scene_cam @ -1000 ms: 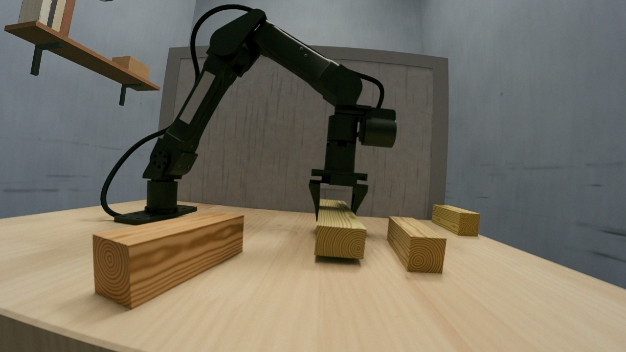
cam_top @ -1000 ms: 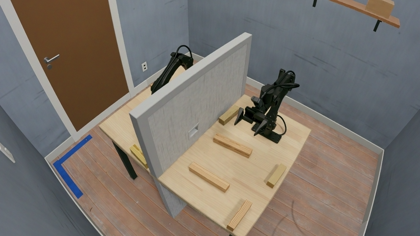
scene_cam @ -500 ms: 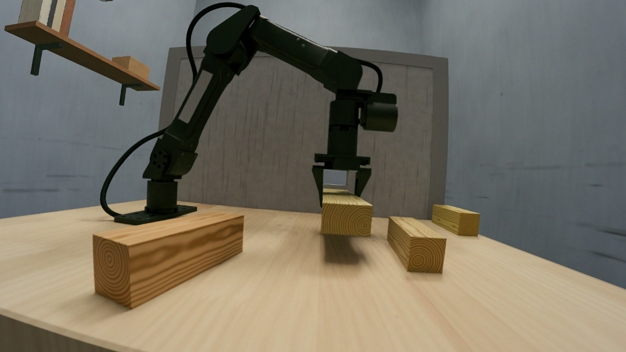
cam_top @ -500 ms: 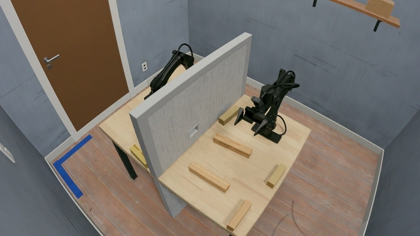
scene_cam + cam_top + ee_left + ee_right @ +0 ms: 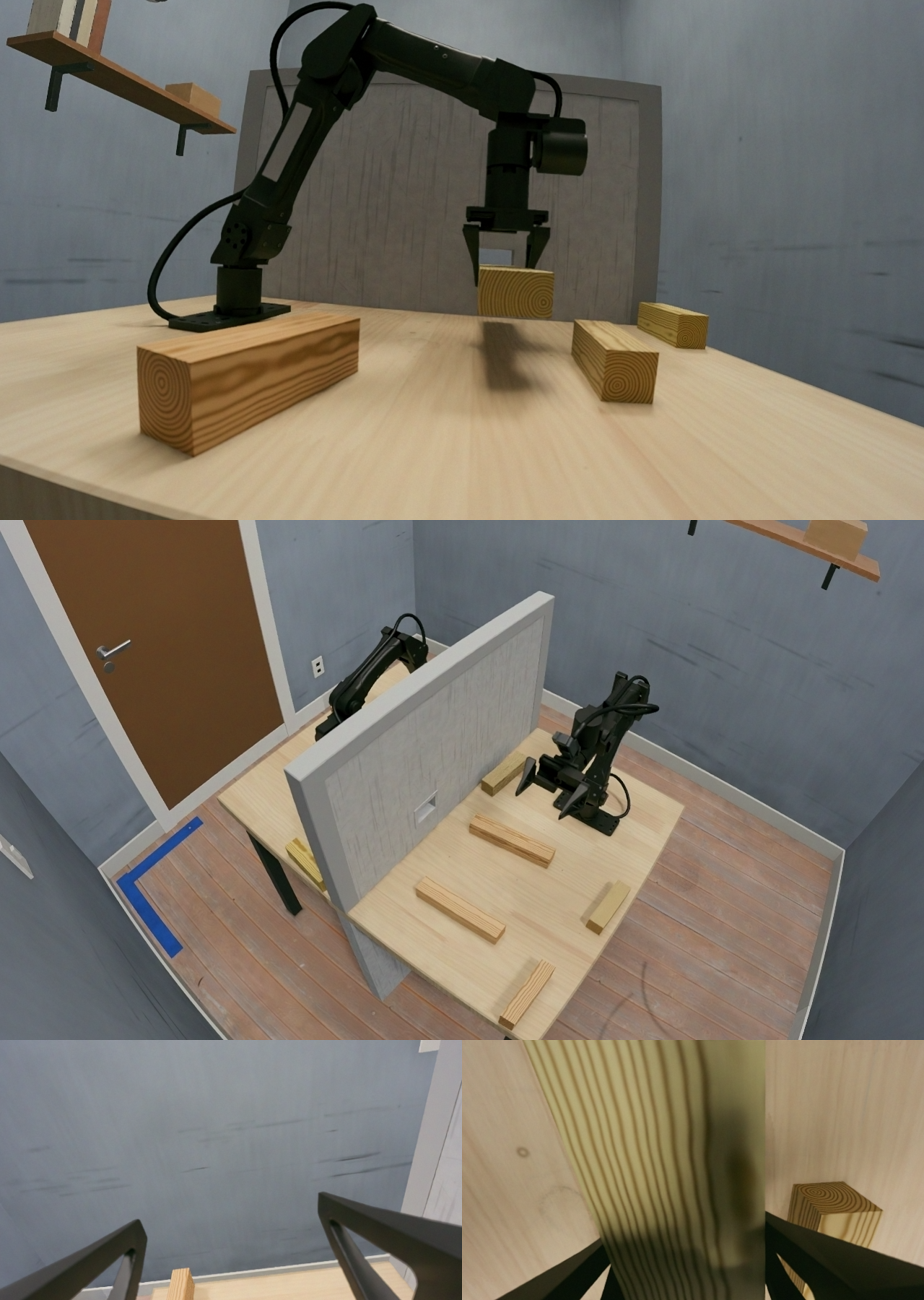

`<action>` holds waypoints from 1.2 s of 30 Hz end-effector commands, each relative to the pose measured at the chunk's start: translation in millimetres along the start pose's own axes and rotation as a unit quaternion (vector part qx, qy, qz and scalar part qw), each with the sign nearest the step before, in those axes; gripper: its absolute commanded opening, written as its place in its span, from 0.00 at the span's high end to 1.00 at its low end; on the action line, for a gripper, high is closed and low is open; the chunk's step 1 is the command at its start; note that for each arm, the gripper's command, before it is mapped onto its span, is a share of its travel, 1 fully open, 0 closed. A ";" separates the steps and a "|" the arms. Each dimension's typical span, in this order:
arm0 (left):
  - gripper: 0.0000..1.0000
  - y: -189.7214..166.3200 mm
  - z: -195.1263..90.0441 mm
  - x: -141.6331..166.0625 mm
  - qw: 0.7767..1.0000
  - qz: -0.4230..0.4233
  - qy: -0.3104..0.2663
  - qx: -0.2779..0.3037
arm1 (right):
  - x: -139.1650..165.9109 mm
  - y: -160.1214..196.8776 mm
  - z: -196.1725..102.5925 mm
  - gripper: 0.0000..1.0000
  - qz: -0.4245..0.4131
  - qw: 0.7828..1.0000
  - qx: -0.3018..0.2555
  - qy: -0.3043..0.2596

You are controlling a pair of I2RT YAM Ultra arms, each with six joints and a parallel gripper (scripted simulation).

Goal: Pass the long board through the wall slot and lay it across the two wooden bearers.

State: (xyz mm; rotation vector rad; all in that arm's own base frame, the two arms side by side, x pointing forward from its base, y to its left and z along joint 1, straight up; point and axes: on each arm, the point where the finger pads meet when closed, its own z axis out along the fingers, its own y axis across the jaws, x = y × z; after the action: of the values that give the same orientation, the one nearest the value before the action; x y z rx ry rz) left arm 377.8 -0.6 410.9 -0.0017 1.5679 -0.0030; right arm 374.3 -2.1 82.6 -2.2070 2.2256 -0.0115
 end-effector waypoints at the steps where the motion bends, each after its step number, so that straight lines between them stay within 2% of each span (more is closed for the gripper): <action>1: 0.00 2.9 -14.4 -30.3 0.999 -0.005 -0.033 -0.006 | -4.7 -6.8 -39.9 1.00 -0.007 0.999 0.039 -0.007; 11: 0.00 2.9 -14.4 -30.3 0.999 -0.005 -0.033 -0.006 | -4.0 -5.5 -49.5 1.00 -0.006 0.999 0.035 -0.007; 12: 0.00 2.9 -14.4 -30.3 0.999 -0.005 -0.033 -0.006 | -7.5 -11.3 -10.9 1.00 -0.011 1.000 0.011 -0.006; 13: 0.00 2.9 -14.4 -30.3 0.999 -0.005 -0.033 -0.006 | -5.9 -6.6 4.1 1.00 -0.010 1.000 0.002 -0.006; 15: 0.00 2.9 -14.4 -30.3 0.999 -0.005 -0.033 -0.006 | -5.9 -6.6 4.1 1.00 -0.010 1.000 0.002 -0.006; 17: 0.00 2.9 -14.4 -30.3 0.999 -0.005 -0.033 -0.006 | -8.3 -17.2 16.3 1.00 -0.011 1.000 0.027 -0.007; 19: 0.00 2.9 -14.4 -30.3 0.999 -0.005 -0.033 -0.006 | -5.9 -34.4 -8.9 1.00 -0.010 0.996 0.085 -0.007; 20: 0.00 2.9 -14.4 -30.3 0.999 -0.005 -0.033 -0.006 | -6.3 -31.9 -4.6 1.00 -0.010 0.997 0.079 -0.007; 22: 0.00 2.9 -14.4 -30.3 0.999 -0.005 -0.033 -0.006 | -5.8 -32.5 -14.3 1.00 -0.008 0.997 0.080 -0.007; 23: 0.00 2.9 -14.4 -30.3 0.999 -0.005 -0.033 -0.006 | -5.7 -3.8 16.8 1.00 -0.003 1.000 0.016 -0.007; 25: 0.00 2.9 -14.4 -30.3 0.999 -0.005 -0.033 -0.006 | -5.8 -11.7 8.3 1.00 -0.003 1.000 0.029 -0.007; 26: 0.00 2.9 -14.4 -30.3 0.999 -0.005 -0.033 -0.006 | -0.8 -5.6 25.9 1.00 0.003 1.000 0.010 -0.007; 28: 0.00 2.9 -14.4 -30.3 0.999 -0.005 -0.033 -0.006 | -0.8 -17.4 11.2 1.00 0.003 0.999 0.035 -0.007; 29: 0.00 2.9 -14.4 -30.3 0.999 -0.005 -0.033 -0.006 | 1.2 -7.1 26.1 1.00 0.007 1.000 0.012 -0.006; 30: 0.00 2.9 -14.4 -30.3 0.999 -0.005 -0.033 -0.006 | -2.6 -15.1 13.8 1.00 0.002 0.999 0.031 -0.007; 36: 0.00 2.9 -14.4 -30.3 0.999 -0.005 -0.033 -0.006 | -4.8 -18.2 10.2 1.00 -0.001 0.999 0.039 -0.007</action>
State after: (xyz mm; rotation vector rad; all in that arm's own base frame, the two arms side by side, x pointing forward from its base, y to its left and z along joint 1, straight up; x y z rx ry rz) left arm 377.8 -0.6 410.9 -0.0018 1.5679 -0.0029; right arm 379.0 -1.3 53.7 -2.2118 2.2196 -0.0106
